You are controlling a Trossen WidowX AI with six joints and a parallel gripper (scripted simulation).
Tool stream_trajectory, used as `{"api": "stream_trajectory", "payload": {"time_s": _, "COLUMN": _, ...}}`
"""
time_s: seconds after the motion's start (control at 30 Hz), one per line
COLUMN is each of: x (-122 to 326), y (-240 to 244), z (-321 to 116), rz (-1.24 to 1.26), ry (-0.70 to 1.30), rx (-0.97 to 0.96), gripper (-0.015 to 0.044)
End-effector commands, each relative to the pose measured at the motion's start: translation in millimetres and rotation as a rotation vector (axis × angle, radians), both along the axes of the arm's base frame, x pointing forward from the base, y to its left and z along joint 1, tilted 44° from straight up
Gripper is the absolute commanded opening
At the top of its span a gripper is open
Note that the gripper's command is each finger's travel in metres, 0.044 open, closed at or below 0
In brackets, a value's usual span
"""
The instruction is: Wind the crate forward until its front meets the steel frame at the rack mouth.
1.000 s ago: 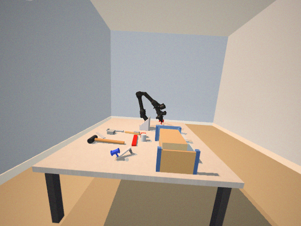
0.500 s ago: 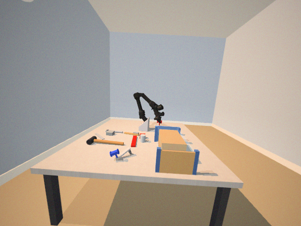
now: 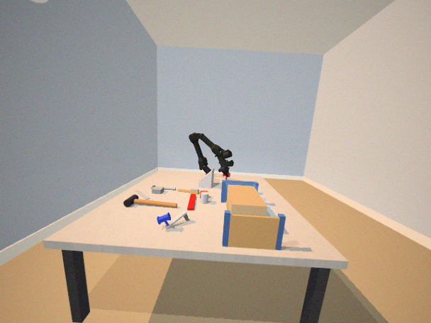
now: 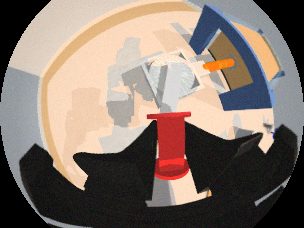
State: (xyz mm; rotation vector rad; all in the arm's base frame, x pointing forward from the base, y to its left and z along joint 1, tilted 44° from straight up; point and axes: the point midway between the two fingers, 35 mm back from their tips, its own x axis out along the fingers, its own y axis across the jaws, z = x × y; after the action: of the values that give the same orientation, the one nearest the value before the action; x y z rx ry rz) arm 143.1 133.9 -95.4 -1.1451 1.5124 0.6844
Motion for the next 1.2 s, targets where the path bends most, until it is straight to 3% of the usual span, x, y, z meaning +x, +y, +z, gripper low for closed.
{"api": "stream_trajectory", "payload": {"time_s": 0.0, "x": 11, "y": -8, "z": 4, "rz": 0.004, "ry": -0.026, "rx": -0.025, "gripper": 0.0}}
{"api": "stream_trajectory", "payload": {"time_s": 1.17, "x": 64, "y": -21, "z": 7, "rz": 0.004, "ry": -0.03, "rx": -0.027, "gripper": 0.0}}
